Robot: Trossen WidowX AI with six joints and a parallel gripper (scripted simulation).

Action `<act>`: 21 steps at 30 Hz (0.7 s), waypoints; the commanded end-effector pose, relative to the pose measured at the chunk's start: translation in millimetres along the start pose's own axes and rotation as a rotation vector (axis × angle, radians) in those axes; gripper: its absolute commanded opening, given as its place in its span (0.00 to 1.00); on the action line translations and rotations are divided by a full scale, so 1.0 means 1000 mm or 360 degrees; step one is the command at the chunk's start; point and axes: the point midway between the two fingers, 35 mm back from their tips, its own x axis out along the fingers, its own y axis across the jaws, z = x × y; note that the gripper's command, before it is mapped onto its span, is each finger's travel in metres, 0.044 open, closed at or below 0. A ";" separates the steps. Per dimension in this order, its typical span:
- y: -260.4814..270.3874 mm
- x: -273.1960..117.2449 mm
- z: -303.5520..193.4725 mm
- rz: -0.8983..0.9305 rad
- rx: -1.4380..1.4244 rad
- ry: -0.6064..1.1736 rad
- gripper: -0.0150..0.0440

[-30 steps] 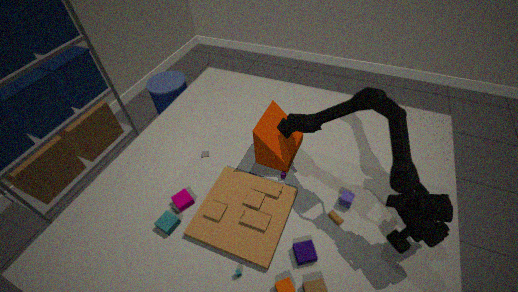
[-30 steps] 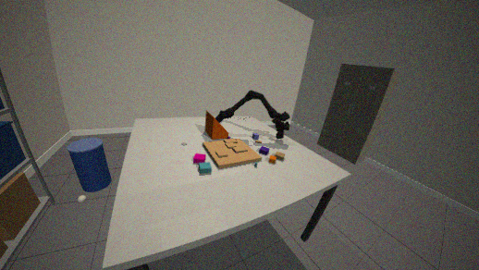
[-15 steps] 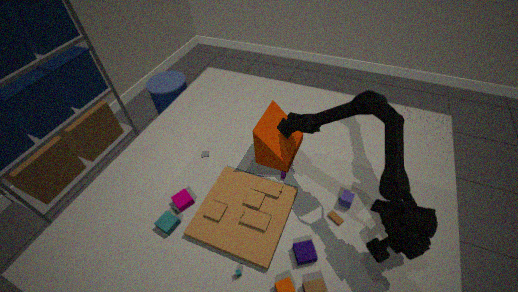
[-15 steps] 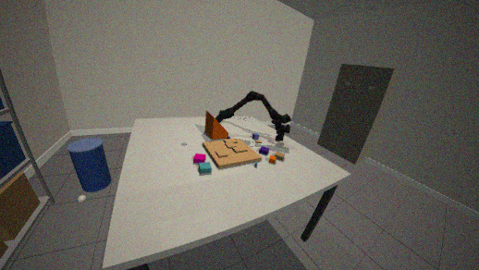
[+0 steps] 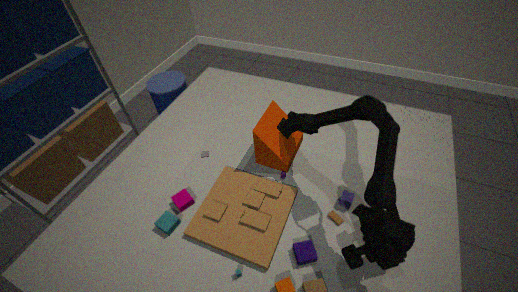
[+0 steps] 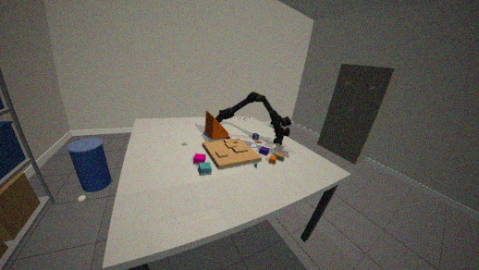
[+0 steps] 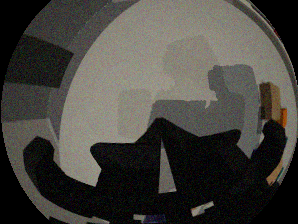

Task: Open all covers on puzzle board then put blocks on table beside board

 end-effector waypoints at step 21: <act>-0.126 -0.037 -0.010 -0.0345 0.0126 0.0064 0.25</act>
